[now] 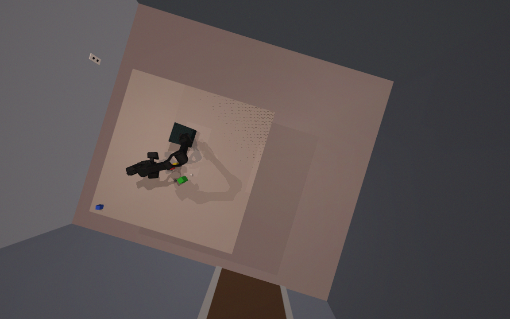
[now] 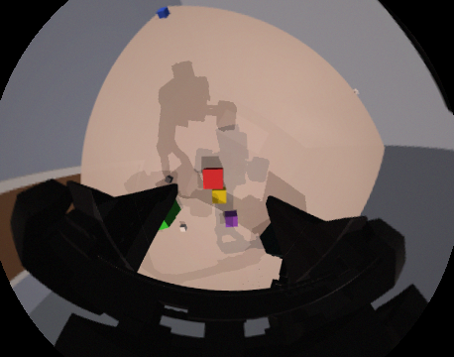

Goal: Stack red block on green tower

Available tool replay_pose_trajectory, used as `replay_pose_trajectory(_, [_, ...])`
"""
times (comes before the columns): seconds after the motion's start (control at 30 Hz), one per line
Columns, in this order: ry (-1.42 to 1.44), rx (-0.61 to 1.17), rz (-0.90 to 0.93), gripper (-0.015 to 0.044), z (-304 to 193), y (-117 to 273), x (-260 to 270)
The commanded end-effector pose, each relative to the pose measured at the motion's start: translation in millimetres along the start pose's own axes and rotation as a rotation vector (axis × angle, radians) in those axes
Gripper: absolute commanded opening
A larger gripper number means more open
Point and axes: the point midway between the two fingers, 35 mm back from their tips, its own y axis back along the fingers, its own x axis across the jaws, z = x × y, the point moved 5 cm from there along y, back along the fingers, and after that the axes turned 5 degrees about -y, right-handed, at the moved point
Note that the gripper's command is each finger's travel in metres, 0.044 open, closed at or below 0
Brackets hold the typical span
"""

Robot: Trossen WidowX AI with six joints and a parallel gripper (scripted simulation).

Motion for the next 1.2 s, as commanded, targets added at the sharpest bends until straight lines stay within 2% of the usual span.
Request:
replay_pose_trajectory(0.0, [0.062, 0.061, -0.016, 0.044, -5.4, -23.6, 10.1])
replay_pose_trajectory(0.13, [0.143, 0.139, -0.033, 0.044, -11.6, -52.6, 17.6])
replay_pose_trajectory(0.43, [0.146, 0.142, -0.033, 0.044, -12.1, -54.1, 20.2])
replay_pose_trajectory(0.7, [0.147, 0.145, -0.032, 0.044, -20.9, -109.6, 18.9])
replay_pose_trajectory(1.17, [0.147, 0.144, -0.032, 0.044, -22.9, -123.3, 20.3])
